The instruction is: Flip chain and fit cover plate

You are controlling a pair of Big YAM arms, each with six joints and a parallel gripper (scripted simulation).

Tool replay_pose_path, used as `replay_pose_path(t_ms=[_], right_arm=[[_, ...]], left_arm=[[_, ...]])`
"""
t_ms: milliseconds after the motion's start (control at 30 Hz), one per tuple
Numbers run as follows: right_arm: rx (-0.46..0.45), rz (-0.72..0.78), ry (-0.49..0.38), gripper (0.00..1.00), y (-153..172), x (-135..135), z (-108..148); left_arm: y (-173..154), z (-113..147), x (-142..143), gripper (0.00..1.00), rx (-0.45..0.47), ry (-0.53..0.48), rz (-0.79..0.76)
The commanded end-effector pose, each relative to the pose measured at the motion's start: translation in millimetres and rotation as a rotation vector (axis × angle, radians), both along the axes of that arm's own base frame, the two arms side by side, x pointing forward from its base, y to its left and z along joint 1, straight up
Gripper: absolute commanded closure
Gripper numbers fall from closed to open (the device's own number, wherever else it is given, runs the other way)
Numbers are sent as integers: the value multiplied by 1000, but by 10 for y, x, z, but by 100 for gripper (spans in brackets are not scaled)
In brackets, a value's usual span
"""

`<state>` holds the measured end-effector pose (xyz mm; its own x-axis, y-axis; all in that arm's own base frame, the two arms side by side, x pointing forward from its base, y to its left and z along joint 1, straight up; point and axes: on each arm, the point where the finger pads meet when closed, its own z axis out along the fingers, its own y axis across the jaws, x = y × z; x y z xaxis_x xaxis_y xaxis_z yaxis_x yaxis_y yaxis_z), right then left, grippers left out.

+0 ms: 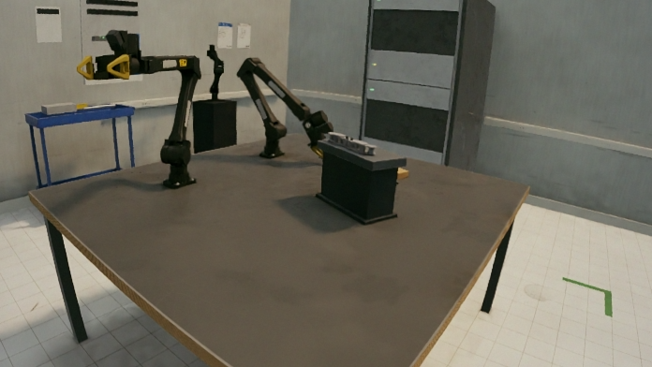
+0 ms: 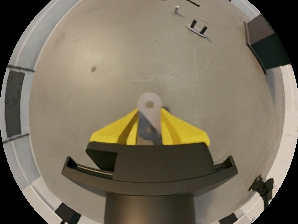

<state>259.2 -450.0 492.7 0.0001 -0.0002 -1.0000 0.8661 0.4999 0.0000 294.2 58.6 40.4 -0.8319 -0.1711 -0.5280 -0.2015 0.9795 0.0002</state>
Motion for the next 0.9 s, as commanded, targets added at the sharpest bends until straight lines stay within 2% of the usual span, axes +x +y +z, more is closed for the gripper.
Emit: replay_pose_path(t_ms=[0,400,633,867], right_arm=[[-26,9,-15,0,63,24,139],[-26,9,-15,0,63,24,139],[-26,9,-15,0,63,24,139],[-26,9,-15,0,63,24,139]], left_arm=[[49,313,267,79,13,-65,-6],[50,415,272,79,13,-65,-6],[-19,470,401,79,4,-50,-21],[-132,769,823,79,6,-52,-64]])
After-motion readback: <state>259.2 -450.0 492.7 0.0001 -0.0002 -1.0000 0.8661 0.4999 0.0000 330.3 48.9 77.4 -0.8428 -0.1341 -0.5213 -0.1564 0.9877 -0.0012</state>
